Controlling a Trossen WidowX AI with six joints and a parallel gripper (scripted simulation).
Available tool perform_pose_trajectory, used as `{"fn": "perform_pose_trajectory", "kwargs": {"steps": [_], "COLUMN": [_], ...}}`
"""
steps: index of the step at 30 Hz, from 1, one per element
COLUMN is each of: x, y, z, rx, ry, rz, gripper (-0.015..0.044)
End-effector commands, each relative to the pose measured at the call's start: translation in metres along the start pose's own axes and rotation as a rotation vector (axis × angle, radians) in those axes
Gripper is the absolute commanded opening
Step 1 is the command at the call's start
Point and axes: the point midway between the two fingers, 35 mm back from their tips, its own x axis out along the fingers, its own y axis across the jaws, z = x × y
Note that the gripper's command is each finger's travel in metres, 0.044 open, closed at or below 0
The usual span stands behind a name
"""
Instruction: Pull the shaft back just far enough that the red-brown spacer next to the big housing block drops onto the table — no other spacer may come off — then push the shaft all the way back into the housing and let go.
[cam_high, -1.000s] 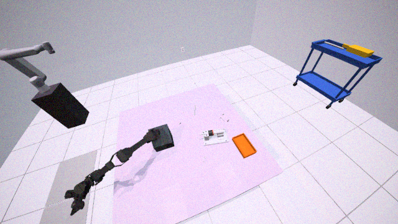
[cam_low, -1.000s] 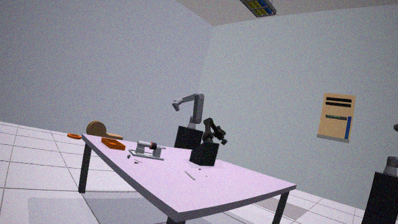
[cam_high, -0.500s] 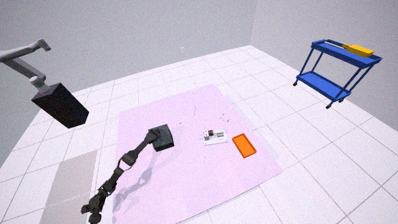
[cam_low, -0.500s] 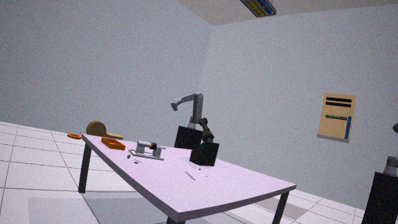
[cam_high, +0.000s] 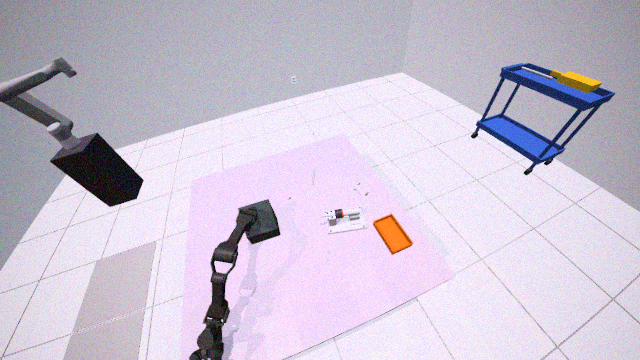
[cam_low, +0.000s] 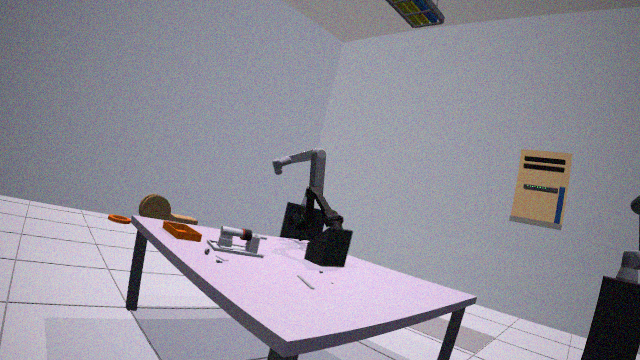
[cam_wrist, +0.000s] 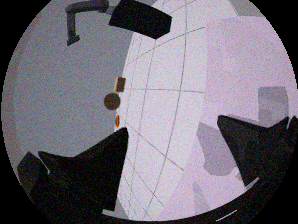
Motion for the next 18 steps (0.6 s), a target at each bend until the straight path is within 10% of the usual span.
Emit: {"fn": "perform_pose_trajectory", "kwargs": {"steps": [1, 18], "x": [-0.003, -0.09], "y": [0.03, 0.097], "z": [-0.067, -0.317], "rx": [0.078, 0.333], "ry": [0.087, 0.461], "rz": [0.037, 0.02], "gripper": [0.044, 0.044]}}
